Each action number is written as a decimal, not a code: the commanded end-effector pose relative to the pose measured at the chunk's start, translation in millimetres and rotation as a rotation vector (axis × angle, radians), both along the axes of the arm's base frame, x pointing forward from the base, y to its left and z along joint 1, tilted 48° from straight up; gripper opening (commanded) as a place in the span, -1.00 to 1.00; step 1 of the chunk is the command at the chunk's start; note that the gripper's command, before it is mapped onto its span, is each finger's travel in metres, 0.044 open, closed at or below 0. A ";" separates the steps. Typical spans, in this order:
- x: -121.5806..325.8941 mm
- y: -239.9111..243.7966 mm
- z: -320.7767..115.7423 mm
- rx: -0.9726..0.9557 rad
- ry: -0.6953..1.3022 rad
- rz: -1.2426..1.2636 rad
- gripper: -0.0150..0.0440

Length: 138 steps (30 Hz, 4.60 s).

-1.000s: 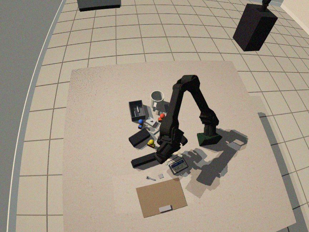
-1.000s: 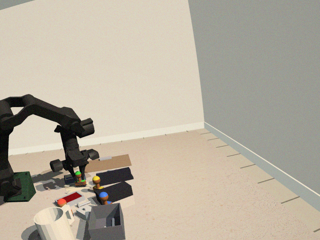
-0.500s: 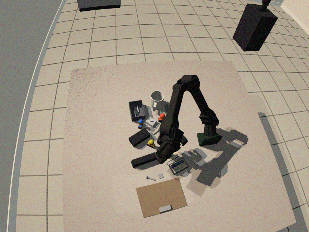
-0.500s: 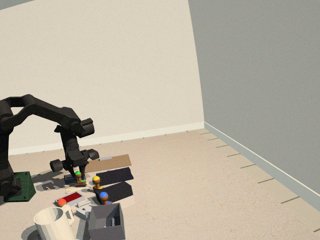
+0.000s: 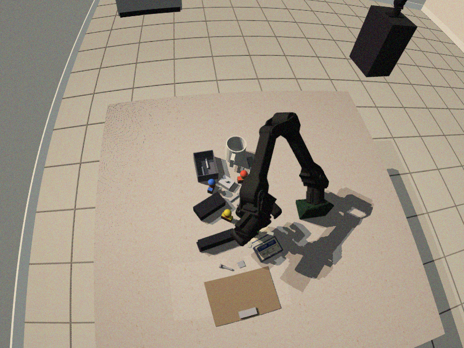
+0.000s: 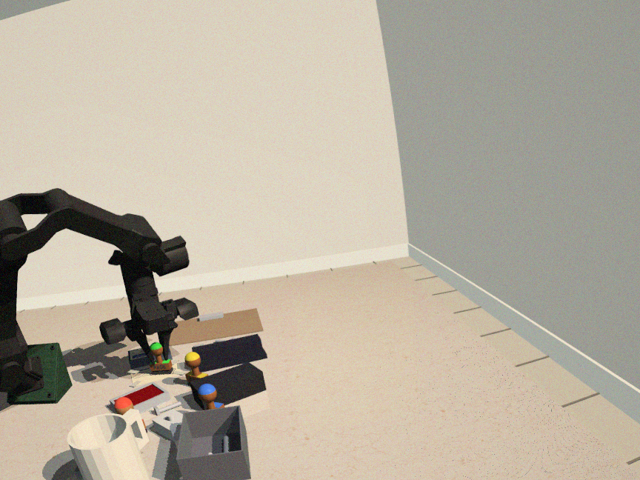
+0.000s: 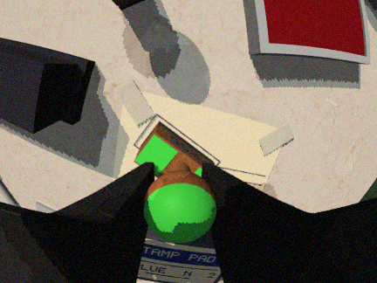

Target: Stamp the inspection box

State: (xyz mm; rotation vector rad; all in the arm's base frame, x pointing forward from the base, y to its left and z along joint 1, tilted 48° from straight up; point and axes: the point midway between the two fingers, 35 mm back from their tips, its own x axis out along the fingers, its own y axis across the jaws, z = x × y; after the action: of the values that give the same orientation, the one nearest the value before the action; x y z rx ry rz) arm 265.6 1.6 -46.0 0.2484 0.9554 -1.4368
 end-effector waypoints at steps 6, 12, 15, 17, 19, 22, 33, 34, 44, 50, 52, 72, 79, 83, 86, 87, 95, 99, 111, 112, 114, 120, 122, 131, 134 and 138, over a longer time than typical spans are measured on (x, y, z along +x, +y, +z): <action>0.8 -1.1 -0.6 -0.003 -0.001 0.000 -0.49; 1.2 0.5 0.8 -0.002 -0.001 0.000 -0.49; 1.4 1.6 1.8 -0.002 -0.001 0.000 -0.49; 1.6 2.3 2.5 -0.002 -0.001 0.000 -0.49; 1.7 3.0 3.1 -0.002 -0.001 0.000 -0.49; 2.0 4.1 4.1 -0.002 -0.001 0.000 -0.49; 3.4 9.3 8.6 -0.002 -0.001 0.000 -0.49; 3.8 10.5 9.6 -0.001 -0.001 0.000 -0.49; 7.3 22.3 19.8 0.000 -0.001 0.000 -0.49; 8.9 29.4 26.2 0.001 -0.001 0.000 -0.49; 9.4 31.7 28.3 0.001 -0.001 0.000 -0.49; 12.4 51.3 47.0 0.001 0.000 0.000 -0.49; 33.1 57.5 40.9 0.001 -0.003 -0.001 -0.49; 45.7 60.8 36.6 0.002 -0.004 -0.001 -0.49; 54.9 63.1 33.2 0.002 -0.005 -0.001 -0.49; 57.9 63.8 32.0 0.002 -0.005 -0.001 -0.49; 81.1 68.5 21.7 0.002 -0.008 -0.002 -0.49; 92.0 70.2 16.1 0.002 -0.009 -0.002 -0.49; 113.4 72.3 3.1 0.002 -0.012 -0.003 -0.49; 113.3 71.7 2.5 0.002 -0.012 -0.003 -0.49; 113.2 69.6 0.3 0.002 -0.012 -0.003 -0.49; 112.6 62.5 -6.6 0.002 -0.012 -0.003 -0.49; 112.4 60.1 -8.9 0.002 -0.012 -0.003 -0.49; 110.7 49.4 -19.1 0.001 -0.012 -0.003 -0.49; 110.0 45.8 -22.4 0.001 -0.013 -0.003 -0.49; 108.9 41.0 -26.7 0.001 -0.013 -0.003 -0.49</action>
State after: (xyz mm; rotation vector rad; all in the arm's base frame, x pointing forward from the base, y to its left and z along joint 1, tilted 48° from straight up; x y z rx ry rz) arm 375.5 47.0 -68.9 0.2639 0.9462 -1.4384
